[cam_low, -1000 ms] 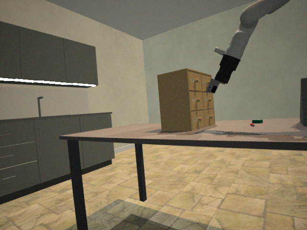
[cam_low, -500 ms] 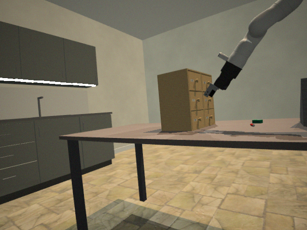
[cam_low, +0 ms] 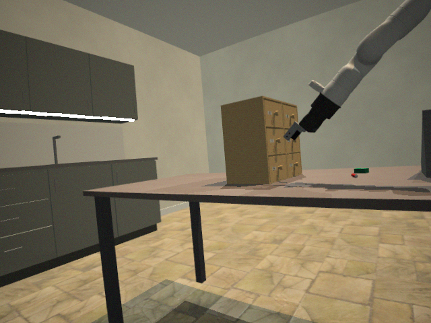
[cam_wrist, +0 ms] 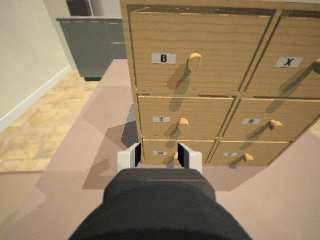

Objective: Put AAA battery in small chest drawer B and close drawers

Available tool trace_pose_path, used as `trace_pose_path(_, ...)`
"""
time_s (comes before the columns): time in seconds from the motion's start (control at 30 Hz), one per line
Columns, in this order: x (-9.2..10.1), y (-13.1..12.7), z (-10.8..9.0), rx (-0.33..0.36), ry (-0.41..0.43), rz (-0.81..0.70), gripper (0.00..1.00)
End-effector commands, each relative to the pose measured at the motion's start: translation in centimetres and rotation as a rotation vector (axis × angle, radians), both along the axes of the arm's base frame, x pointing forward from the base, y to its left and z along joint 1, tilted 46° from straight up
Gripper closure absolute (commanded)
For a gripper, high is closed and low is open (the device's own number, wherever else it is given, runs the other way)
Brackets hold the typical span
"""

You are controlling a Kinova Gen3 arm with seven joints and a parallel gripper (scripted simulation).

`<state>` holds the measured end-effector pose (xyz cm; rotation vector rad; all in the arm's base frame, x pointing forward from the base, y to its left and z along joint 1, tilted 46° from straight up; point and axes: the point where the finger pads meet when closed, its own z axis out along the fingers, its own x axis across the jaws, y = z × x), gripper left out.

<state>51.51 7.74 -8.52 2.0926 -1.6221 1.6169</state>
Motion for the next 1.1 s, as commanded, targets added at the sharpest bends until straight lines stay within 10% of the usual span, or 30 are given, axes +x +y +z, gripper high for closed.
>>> trace_pose_path(0.0,0.06,-0.34,-0.01,0.004,-0.019,0.007,0.00)
trace_pose_path(1.07,0.52,-0.75,-0.47,-0.001,-0.057,0.048,0.00)
